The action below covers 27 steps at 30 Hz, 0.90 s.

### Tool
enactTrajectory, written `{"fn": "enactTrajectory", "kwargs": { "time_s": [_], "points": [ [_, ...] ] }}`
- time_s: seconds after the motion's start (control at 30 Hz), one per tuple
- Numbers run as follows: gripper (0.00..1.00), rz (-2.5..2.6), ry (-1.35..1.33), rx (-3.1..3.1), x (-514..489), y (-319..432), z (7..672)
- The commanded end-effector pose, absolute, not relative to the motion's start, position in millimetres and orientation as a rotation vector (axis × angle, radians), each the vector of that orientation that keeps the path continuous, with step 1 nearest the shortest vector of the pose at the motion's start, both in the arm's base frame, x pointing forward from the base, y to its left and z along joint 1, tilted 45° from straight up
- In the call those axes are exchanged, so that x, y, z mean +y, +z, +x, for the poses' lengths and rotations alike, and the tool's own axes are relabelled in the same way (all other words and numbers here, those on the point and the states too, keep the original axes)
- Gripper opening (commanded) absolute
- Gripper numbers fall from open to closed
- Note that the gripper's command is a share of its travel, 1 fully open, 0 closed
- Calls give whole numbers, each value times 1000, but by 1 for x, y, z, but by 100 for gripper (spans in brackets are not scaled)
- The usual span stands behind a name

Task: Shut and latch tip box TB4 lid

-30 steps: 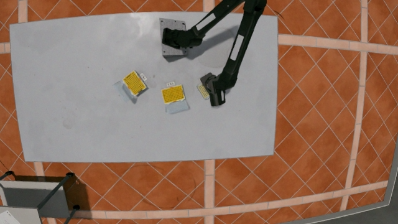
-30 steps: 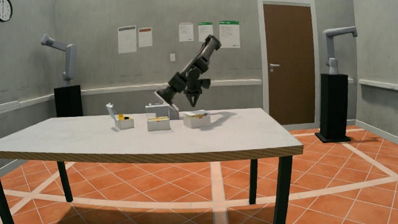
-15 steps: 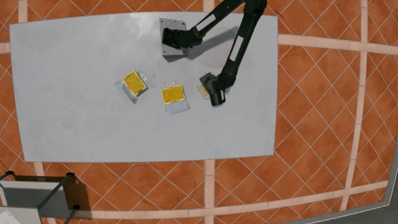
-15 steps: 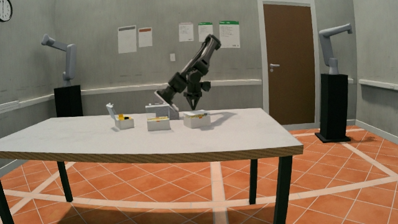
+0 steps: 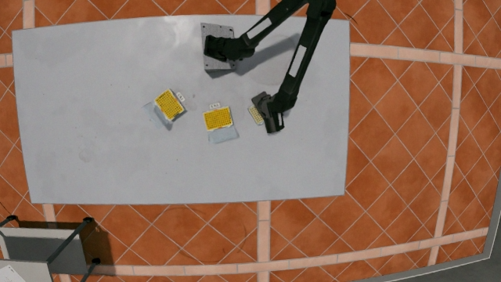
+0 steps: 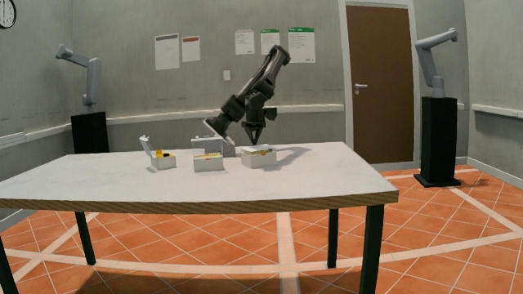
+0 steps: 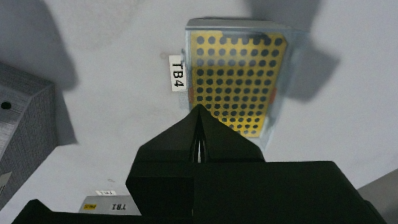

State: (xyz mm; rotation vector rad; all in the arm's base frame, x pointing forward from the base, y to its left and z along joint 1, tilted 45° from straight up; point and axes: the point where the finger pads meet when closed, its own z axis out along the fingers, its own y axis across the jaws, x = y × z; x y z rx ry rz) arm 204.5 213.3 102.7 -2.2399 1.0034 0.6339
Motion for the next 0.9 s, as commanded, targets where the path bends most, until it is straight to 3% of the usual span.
{"fn": "enactTrajectory", "kwargs": {
  "time_s": [0.0, 0.87],
  "points": [
    [0, -2246, 653, 1013, 218, 98, 202],
    [0, -2247, 653, 1013, 223, 92, 201]
  ]
}}
